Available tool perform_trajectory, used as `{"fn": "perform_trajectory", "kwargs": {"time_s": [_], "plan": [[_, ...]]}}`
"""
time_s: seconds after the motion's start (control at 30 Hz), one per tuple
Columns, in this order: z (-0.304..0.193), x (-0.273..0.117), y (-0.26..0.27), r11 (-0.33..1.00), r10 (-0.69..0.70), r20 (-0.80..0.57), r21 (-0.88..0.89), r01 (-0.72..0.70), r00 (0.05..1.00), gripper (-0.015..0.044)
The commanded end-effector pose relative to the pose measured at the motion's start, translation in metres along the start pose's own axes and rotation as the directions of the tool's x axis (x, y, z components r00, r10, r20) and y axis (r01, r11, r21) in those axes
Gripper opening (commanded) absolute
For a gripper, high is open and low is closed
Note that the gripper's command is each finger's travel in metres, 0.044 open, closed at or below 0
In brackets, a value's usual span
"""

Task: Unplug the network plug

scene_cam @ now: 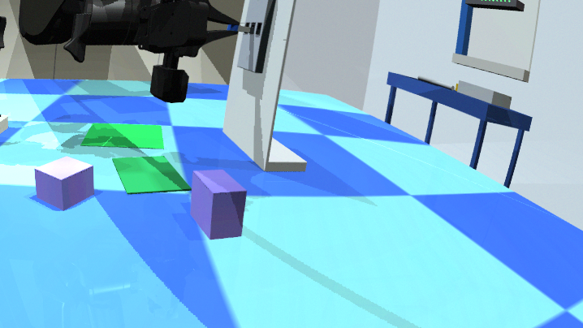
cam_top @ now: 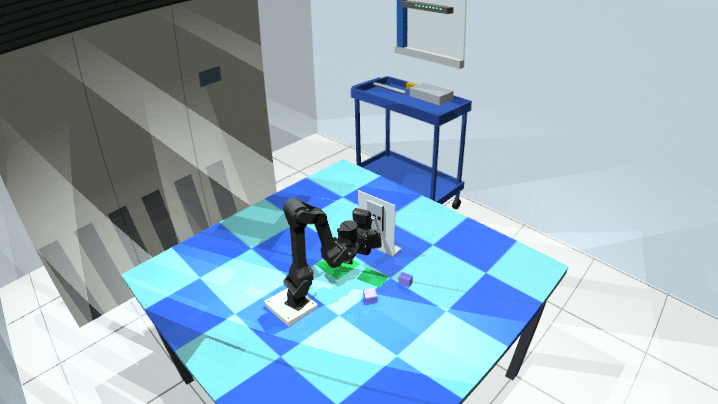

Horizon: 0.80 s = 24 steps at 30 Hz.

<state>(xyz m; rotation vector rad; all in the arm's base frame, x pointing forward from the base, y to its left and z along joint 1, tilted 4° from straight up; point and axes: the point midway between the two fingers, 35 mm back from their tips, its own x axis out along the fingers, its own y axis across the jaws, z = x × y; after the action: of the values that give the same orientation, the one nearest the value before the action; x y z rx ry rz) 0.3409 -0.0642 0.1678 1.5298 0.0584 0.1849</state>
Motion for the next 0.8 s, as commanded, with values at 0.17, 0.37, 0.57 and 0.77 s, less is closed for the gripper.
{"fn": "perform_trajectory", "kwargs": {"time_s": [0.17,0.37,0.57,0.77], "plan": [[-0.002,-0.008,-0.001,1.000,-0.004,0.001,0.001,0.004,1.000,0.0000],[-0.002,-0.013,-0.002,1.000,-0.004,0.001,0.001,0.004,1.000,0.0000],[-0.002,-0.017,-0.002,1.000,-0.004,0.001,0.001,0.004,1.000,0.0000],[-0.002,-0.022,-0.002,1.000,-0.005,0.001,0.001,0.005,1.000,0.0000]]}}
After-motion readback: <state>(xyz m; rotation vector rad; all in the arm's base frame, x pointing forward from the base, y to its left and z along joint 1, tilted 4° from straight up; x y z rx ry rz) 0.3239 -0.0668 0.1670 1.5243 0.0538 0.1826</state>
